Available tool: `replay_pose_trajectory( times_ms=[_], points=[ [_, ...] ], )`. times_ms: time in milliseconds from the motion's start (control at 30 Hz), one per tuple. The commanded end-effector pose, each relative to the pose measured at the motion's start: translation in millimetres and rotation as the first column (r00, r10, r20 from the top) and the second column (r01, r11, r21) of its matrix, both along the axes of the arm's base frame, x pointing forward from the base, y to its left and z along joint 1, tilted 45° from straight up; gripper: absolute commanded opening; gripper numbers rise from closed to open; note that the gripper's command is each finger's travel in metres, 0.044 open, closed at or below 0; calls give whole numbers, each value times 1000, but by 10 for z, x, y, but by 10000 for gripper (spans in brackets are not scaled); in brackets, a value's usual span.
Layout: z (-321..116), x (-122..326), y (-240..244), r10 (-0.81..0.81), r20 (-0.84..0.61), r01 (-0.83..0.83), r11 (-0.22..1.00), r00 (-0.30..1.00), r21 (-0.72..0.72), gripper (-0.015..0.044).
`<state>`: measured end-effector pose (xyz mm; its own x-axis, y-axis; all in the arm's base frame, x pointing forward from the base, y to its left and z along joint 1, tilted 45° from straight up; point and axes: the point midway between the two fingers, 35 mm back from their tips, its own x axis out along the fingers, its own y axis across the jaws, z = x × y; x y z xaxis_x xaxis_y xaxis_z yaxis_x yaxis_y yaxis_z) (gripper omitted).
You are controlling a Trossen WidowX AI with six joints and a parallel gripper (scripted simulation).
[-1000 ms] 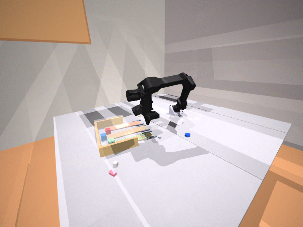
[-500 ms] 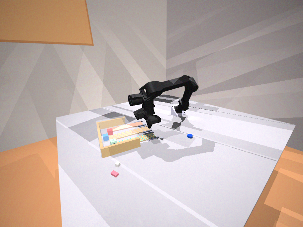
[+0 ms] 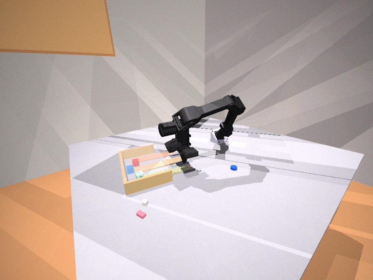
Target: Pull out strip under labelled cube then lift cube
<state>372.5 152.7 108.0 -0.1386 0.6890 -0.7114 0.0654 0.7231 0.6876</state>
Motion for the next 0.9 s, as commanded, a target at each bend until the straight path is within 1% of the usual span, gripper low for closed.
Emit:
replay_pose_trajectory(
  times_ms=[0,433,867],
  points=[
    [-36,-17,41,-6,-3,6,1000,1000,4,0],
    [-166,-68,185,-5,-4,5,1000,1000,6,0],
    [-168,-70,188,-5,-4,5,1000,1000,6,0]
  ],
)
